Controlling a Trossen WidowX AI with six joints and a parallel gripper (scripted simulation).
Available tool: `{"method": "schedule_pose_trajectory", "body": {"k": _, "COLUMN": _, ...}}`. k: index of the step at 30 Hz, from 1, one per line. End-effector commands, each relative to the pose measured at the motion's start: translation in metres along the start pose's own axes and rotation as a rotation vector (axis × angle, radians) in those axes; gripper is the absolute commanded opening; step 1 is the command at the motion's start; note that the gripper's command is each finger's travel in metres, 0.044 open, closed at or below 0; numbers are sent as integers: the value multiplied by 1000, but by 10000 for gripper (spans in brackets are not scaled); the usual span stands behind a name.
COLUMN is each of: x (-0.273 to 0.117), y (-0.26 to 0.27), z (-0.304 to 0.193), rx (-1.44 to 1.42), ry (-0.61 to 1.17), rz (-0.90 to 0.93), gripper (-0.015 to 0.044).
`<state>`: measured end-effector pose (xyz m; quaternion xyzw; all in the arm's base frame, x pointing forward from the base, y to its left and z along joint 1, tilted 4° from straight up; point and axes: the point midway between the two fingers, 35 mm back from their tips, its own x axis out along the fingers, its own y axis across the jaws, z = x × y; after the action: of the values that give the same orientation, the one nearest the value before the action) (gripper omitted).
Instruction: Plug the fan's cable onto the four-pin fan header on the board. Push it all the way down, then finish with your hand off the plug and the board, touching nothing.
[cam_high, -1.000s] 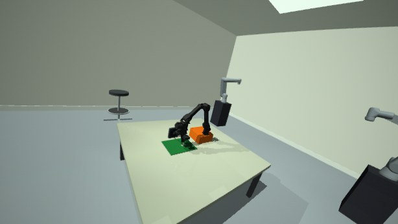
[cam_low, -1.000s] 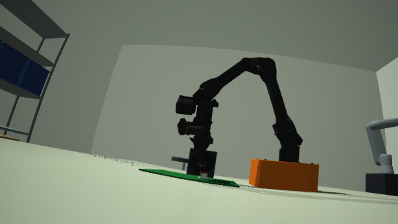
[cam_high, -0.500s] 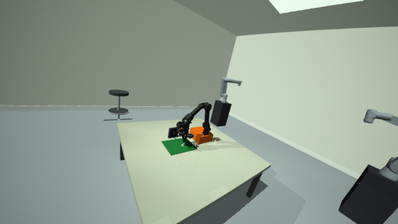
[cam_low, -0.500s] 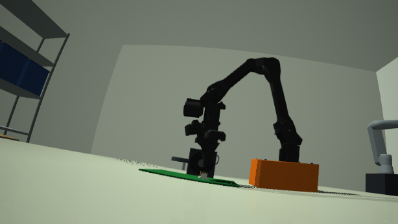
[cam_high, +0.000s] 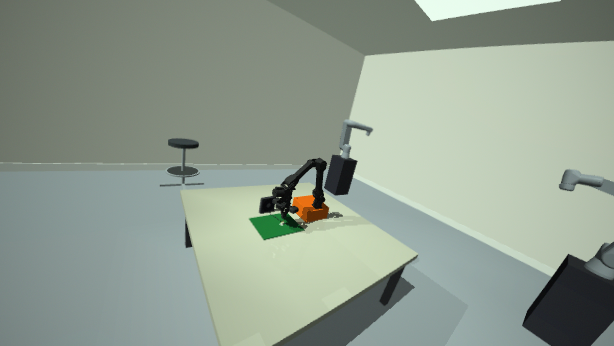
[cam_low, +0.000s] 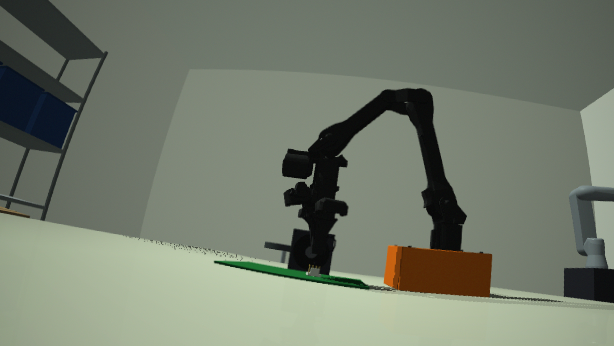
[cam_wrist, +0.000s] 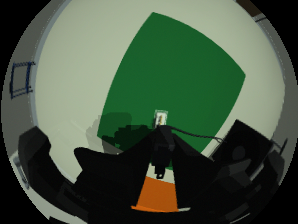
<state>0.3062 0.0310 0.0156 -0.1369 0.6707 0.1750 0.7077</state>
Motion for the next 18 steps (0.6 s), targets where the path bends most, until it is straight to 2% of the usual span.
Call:
{"method": "schedule_pose_trajectory", "body": {"k": 1, "x": 1, "y": 1, "z": 0, "rx": -7, "ry": 3, "rz": 7, "gripper": 0}}
{"method": "schedule_pose_trajectory", "body": {"k": 10, "x": 0, "y": 2, "z": 2, "rx": -4, "ry": 3, "rz": 7, "gripper": 0}}
{"method": "schedule_pose_trajectory", "body": {"k": 14, "x": 20, "y": 2, "z": 2, "rx": 0, "ry": 3, "rz": 7, "gripper": 0}}
{"method": "schedule_pose_trajectory", "body": {"k": 18, "x": 23, "y": 2, "z": 1, "rx": 1, "ry": 3, "rz": 7, "gripper": 0}}
